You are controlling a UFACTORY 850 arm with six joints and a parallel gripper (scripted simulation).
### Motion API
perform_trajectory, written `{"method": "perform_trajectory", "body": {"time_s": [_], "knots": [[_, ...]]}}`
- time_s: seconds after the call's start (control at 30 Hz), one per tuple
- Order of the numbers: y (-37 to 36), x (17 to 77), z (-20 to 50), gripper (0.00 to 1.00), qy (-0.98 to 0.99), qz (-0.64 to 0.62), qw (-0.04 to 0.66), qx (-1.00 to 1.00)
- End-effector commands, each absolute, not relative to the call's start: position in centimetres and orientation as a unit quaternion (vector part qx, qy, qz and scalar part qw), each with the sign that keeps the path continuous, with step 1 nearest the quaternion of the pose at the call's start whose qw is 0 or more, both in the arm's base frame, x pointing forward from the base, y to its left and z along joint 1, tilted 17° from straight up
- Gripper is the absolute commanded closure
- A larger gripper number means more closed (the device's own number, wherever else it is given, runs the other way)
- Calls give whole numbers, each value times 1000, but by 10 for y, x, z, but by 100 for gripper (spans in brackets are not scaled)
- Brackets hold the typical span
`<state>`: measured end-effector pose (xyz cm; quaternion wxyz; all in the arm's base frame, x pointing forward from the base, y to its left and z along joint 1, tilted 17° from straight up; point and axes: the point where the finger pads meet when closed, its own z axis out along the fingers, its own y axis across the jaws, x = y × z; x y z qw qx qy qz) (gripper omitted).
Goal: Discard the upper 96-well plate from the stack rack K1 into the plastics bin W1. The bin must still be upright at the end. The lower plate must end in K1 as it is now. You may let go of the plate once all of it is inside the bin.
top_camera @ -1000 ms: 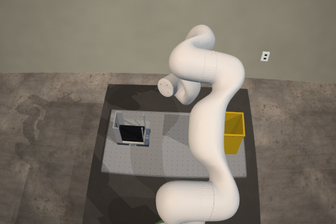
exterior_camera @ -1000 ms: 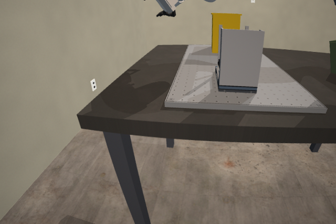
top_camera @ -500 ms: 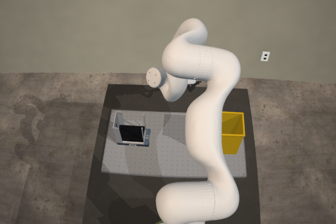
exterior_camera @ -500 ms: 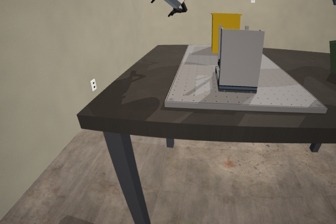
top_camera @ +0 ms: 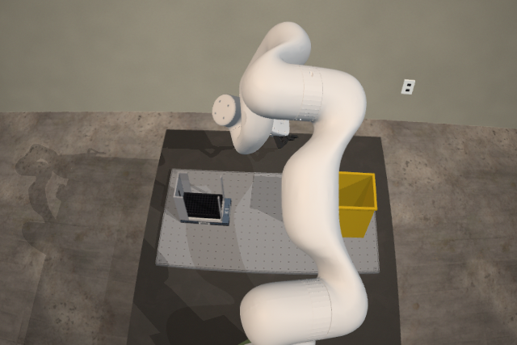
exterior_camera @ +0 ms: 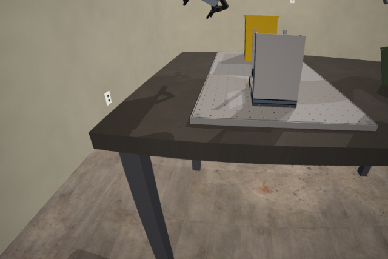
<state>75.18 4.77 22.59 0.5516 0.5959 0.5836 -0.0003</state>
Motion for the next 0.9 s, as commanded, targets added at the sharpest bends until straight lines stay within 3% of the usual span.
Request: {"method": "perform_trajectory", "body": {"time_s": [0.0, 0.87], "knots": [[57, 739, 221, 0, 597, -18, 520, 610], [121, 667, 194, 0, 645, -49, 407, 645]]}}
